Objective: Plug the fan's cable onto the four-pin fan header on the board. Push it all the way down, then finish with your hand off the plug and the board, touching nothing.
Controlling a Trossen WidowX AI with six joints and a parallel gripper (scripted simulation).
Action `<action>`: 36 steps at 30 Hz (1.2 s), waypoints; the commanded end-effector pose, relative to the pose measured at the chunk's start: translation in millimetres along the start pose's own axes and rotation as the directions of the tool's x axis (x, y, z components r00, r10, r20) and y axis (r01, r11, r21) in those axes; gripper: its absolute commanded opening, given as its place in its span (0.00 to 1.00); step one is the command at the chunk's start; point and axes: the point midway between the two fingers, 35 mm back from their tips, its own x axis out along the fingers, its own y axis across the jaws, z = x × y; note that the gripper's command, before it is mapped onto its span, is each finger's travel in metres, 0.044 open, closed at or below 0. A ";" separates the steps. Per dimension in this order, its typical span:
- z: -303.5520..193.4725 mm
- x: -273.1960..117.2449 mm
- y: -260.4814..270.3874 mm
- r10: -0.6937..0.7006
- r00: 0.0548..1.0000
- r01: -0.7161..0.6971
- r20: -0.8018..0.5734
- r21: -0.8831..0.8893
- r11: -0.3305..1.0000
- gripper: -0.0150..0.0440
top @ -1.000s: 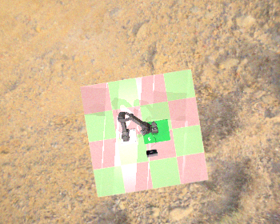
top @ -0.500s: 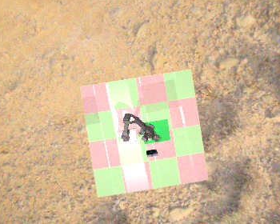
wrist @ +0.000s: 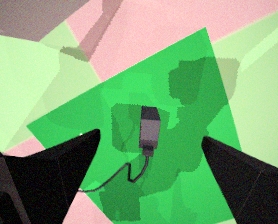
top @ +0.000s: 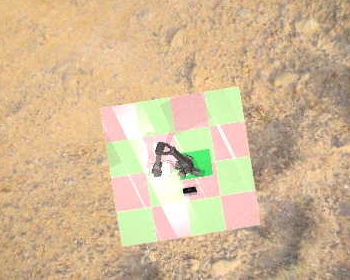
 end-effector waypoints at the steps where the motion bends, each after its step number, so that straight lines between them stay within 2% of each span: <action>1: 1.8 7.4 1.2 -0.002 1.000 0.002 0.006 0.008 1.000 1.00; 25: 3.8 38.8 0.9 -0.005 1.000 0.004 0.008 0.008 1.000 1.00; 36: 1.8 36.7 0.2 0.000 1.000 0.000 0.003 0.000 1.000 0.51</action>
